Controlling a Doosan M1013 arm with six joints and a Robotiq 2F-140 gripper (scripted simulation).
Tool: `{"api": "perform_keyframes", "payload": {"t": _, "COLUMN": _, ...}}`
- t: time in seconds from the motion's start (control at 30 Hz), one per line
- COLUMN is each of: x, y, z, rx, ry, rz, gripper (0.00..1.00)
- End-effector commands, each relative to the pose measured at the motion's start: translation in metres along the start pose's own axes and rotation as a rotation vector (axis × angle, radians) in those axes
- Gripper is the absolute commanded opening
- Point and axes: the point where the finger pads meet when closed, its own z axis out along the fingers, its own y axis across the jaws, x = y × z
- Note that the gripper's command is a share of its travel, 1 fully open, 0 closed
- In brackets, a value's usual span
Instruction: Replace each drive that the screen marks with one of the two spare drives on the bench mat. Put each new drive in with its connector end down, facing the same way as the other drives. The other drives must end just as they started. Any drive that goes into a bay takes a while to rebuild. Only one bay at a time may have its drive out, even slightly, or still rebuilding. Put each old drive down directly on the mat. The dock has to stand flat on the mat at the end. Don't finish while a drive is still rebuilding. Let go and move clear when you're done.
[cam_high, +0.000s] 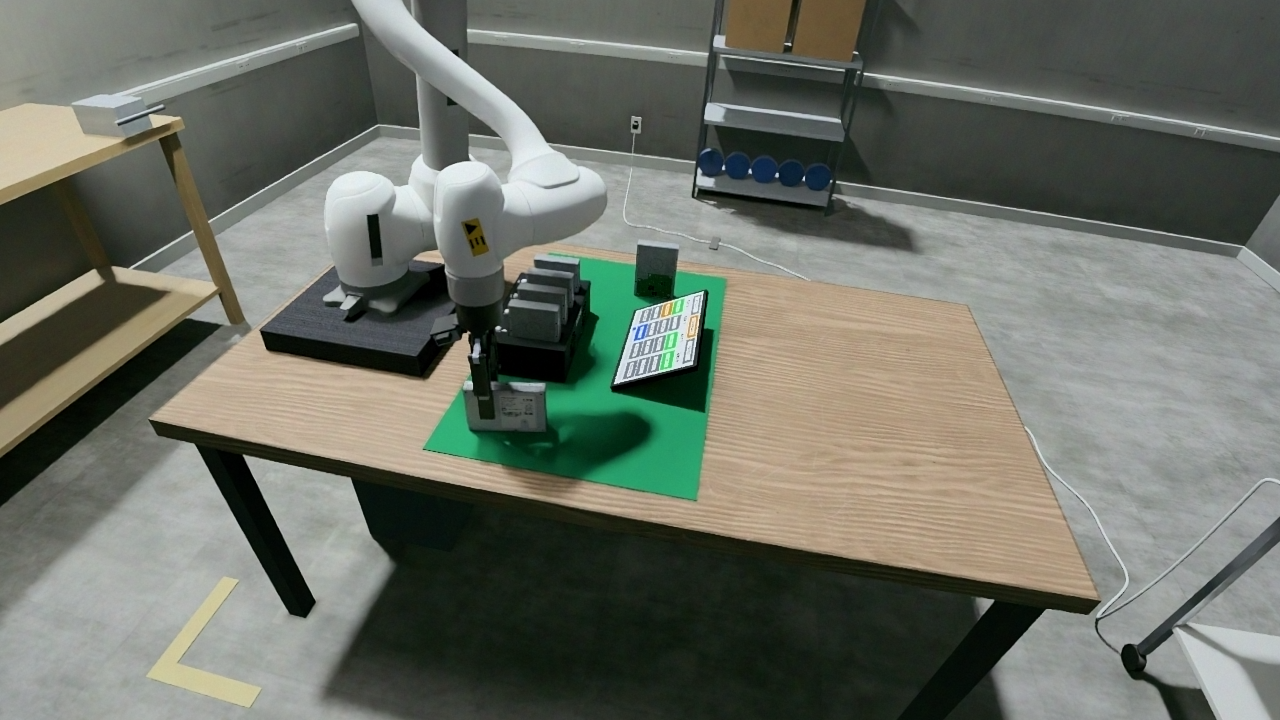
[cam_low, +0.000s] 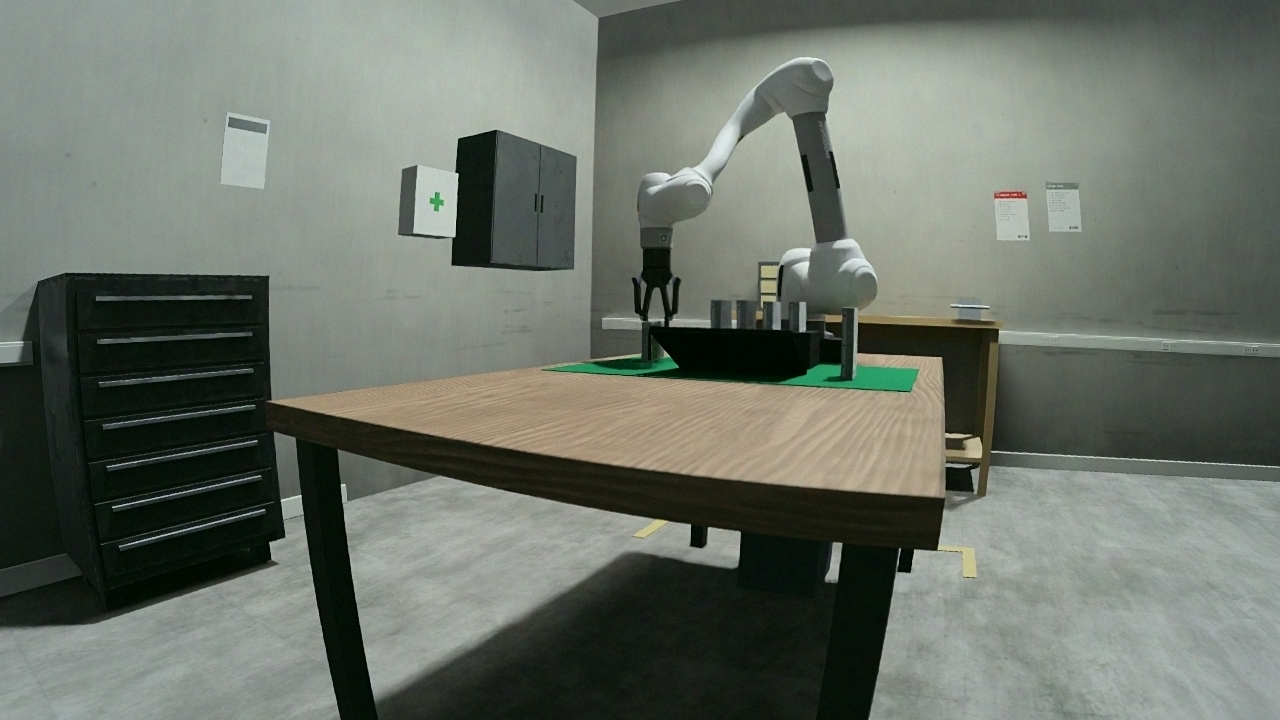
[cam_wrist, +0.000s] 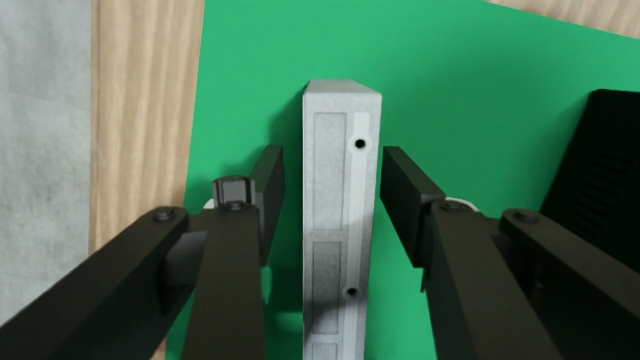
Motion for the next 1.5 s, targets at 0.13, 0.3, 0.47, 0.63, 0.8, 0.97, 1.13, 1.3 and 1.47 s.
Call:
{"api": "perform_keyframes", "payload": {"t": 0.13, "x": -0.0003, "y": -0.0003, "z": 0.0038, "rx": 0.000, "ry": -0.001, "rz": 0.000, "gripper": 0.40}}
{"api": "perform_keyframes", "payload": {"t": 0.3, "x": -0.0003, "y": -0.0003, "z": 0.0046, "rx": 0.000, "ry": -0.001, "rz": 0.000, "gripper": 0.40}}
{"api": "perform_keyframes", "payload": {"t": 0.47, "x": -0.0003, "y": -0.0003, "z": 0.0046, "rx": 0.000, "ry": -0.001, "rz": 0.000, "gripper": 0.40}}
{"api": "perform_keyframes", "payload": {"t": 0.63, "x": -0.0003, "y": -0.0003, "z": 0.0046, "rx": 0.000, "ry": -0.001, "rz": 0.000, "gripper": 0.40}}
{"api": "perform_keyframes", "payload": {"t": 0.8, "x": -0.0003, "y": -0.0003, "z": 0.0046, "rx": 0.000, "ry": -0.001, "rz": 0.000, "gripper": 0.26}}
{"api": "perform_keyframes", "payload": {"t": 0.97, "x": -0.0003, "y": -0.0003, "z": 0.0043, "rx": 0.000, "ry": -0.001, "rz": 0.000, "gripper": 0.26}}
{"api": "perform_keyframes", "payload": {"t": 1.13, "x": -0.0003, "y": -0.0003, "z": 0.0041, "rx": 0.000, "ry": -0.001, "rz": 0.000, "gripper": 0.25}}
{"api": "perform_keyframes", "payload": {"t": 1.3, "x": -0.0003, "y": -0.0003, "z": 0.0035, "rx": 0.000, "ry": -0.001, "rz": 0.000, "gripper": 0.25}}
{"api": "perform_keyframes", "payload": {"t": 1.47, "x": -0.0003, "y": -0.0003, "z": 0.0031, "rx": 0.000, "ry": -0.001, "rz": 0.000, "gripper": 0.25}}
